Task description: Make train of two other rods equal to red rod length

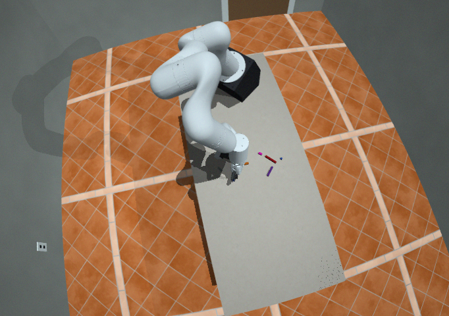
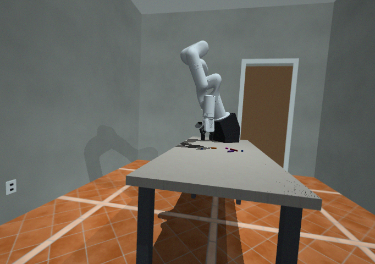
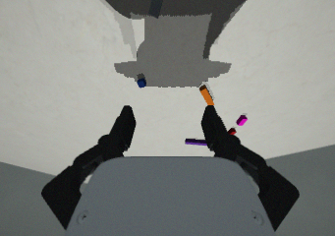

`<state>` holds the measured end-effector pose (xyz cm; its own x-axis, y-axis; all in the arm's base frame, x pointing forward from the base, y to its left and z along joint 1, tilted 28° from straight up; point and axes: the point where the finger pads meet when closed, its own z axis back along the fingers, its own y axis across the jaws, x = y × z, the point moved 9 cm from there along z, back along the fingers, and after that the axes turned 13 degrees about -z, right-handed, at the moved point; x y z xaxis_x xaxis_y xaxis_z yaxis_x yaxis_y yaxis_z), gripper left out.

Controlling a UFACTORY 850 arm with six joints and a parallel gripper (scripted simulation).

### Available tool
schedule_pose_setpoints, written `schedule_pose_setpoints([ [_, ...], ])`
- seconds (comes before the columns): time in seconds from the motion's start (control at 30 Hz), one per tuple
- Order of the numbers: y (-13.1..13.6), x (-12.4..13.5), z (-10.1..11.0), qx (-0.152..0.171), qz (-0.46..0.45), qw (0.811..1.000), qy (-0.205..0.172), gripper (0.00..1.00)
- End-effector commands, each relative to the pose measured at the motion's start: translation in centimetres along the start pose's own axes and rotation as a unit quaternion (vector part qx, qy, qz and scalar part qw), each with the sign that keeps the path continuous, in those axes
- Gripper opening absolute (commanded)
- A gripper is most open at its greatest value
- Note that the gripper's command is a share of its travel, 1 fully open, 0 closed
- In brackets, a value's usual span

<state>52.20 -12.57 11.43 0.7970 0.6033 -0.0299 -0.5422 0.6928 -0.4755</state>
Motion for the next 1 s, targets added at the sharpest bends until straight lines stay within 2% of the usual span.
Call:
schedule_pose_setpoints([
  [0.0, 0.1, -0.1, 0.0, 0.002, 0.081, 0.997, 0.003, 1.0],
  [0.2, 0.3, -0.3, 0.0, 0.003, 0.171, 0.985, 0.003, 1.0],
  [0.43, 0.5, -0.6, 0.0, 0.003, 0.279, 0.96, 0.003, 1.0],
  [0.5, 0.5, -0.6, 0.0, 0.003, 0.279, 0.96, 0.003, 1.0],
  [0.53, 0.6, -0.7, 0.0, 0.003, 0.319, 0.948, 0.003, 1.0],
  [0.73, 0.8, -0.9, 0.0, 0.003, 0.402, 0.916, 0.003, 1.0],
  [0.97, 1.1, -1.2, 0.0, 0.004, 0.5, 0.866, 0.003, 1.0],
])
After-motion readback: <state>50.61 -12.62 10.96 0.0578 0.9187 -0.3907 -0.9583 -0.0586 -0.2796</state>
